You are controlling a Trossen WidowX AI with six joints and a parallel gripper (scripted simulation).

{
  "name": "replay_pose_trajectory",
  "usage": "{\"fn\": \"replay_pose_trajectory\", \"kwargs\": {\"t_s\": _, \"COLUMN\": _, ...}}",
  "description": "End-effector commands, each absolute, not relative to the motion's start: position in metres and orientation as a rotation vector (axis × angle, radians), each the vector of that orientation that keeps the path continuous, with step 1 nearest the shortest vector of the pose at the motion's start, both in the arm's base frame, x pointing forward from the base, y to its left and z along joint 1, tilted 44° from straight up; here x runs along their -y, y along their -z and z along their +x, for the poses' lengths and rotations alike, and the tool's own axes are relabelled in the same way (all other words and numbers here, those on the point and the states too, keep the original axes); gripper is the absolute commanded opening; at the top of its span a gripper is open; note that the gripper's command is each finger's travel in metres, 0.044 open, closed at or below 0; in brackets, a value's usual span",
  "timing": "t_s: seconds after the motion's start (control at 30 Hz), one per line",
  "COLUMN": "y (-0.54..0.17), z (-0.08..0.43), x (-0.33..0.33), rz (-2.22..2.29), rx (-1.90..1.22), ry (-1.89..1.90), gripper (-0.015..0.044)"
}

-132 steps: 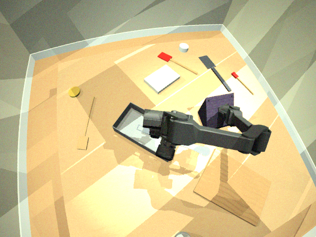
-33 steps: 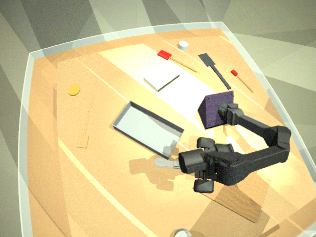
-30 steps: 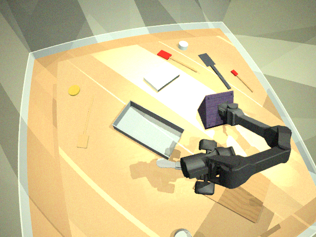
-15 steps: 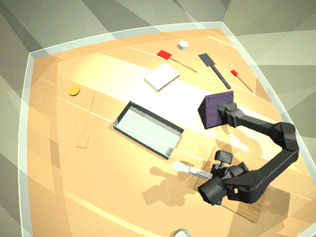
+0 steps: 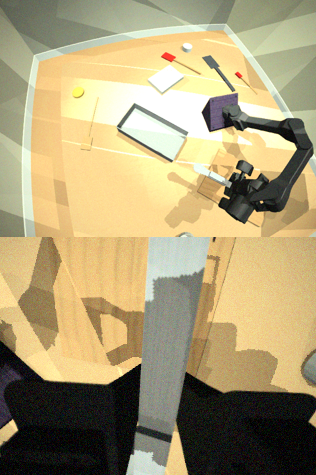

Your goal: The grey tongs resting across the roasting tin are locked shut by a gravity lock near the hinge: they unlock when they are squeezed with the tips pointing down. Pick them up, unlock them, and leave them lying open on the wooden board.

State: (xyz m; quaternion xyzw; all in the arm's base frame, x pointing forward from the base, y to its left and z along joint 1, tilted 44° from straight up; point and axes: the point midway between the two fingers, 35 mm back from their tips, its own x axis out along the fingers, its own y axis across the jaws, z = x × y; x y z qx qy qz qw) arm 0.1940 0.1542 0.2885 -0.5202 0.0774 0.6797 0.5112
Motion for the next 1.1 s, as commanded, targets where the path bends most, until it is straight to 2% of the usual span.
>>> {"fn": "replay_pose_trajectory", "kwargs": {"t_s": 0.0, "y": -0.296, "z": 0.180, "x": -0.163, "rz": -1.224, "rx": -0.237, "ry": -1.601, "gripper": -0.0150}}
{"fn": "replay_pose_trajectory", "kwargs": {"t_s": 1.07, "y": -0.346, "z": 0.081, "x": -0.187, "rz": -0.822, "rx": -0.451, "ry": -1.414, "gripper": -0.0150}}
